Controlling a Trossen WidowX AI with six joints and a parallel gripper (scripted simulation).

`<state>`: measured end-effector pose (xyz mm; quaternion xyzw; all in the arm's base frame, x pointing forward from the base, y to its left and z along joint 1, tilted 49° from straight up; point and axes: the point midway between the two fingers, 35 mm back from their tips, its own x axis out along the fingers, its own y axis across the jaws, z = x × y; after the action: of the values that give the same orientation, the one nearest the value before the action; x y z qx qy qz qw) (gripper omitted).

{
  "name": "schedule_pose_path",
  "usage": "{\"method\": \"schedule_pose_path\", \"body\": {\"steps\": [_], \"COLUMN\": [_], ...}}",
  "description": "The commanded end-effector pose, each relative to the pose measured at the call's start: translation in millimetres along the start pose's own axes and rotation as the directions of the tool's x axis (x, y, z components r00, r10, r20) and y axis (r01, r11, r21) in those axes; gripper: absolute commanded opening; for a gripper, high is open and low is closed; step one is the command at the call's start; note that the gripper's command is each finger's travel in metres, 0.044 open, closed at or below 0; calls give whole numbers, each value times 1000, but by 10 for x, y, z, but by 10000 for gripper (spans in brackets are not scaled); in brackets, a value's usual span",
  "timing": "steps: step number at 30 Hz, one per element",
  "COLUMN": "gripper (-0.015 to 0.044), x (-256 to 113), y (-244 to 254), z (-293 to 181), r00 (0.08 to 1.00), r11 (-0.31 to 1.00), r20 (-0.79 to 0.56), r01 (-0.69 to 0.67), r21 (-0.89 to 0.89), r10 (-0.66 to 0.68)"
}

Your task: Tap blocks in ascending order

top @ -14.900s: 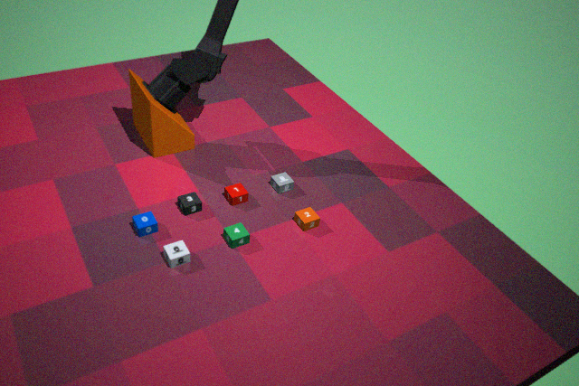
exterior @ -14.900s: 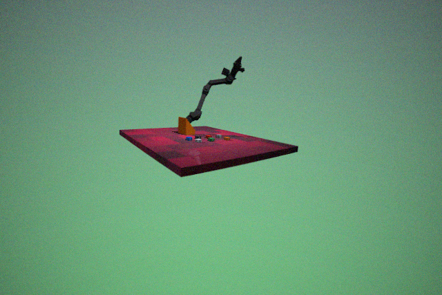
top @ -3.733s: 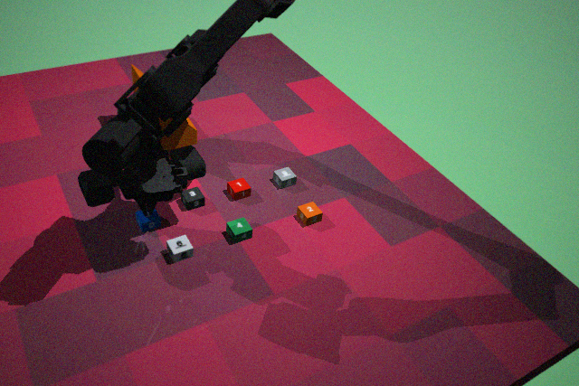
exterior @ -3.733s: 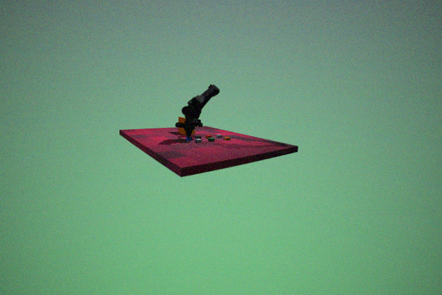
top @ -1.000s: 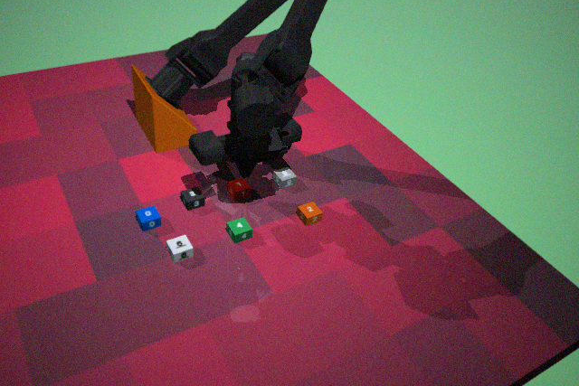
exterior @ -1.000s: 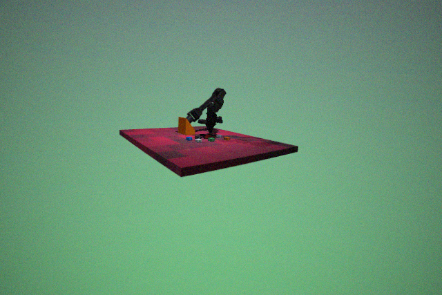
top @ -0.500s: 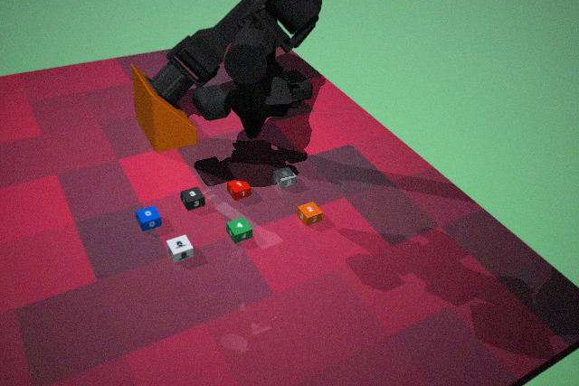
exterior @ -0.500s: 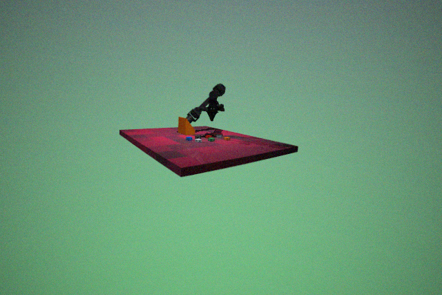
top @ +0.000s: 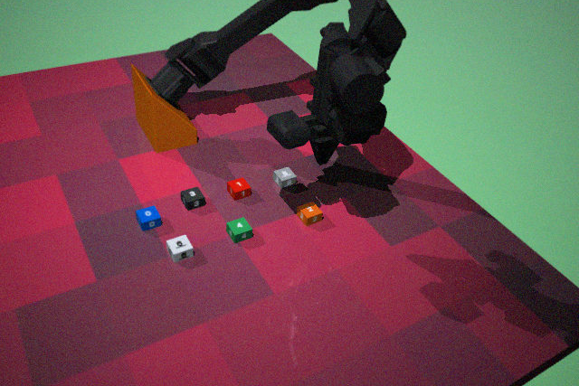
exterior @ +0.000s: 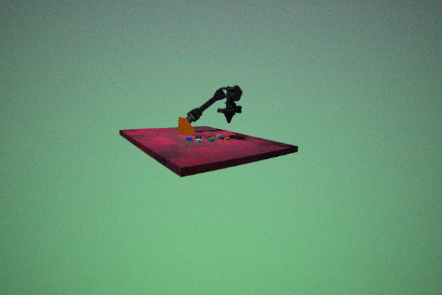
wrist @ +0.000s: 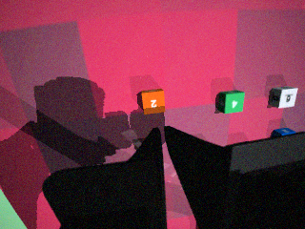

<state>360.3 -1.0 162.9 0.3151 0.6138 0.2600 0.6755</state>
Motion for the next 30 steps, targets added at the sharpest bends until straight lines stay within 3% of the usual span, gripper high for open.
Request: {"method": "schedule_pose_path", "body": {"steps": [1,5,30], "gripper": [20,20,20], "x": [299,739,1019], "y": [-20,4,12], "z": [33,15,14], "r00": [1000,1000,1000], "r11": [1000,1000,1000], "r20": [-4,0,0], "r01": [-2,-11,-13], "r21": [11,11,11], "r10": [2,11,13]}}
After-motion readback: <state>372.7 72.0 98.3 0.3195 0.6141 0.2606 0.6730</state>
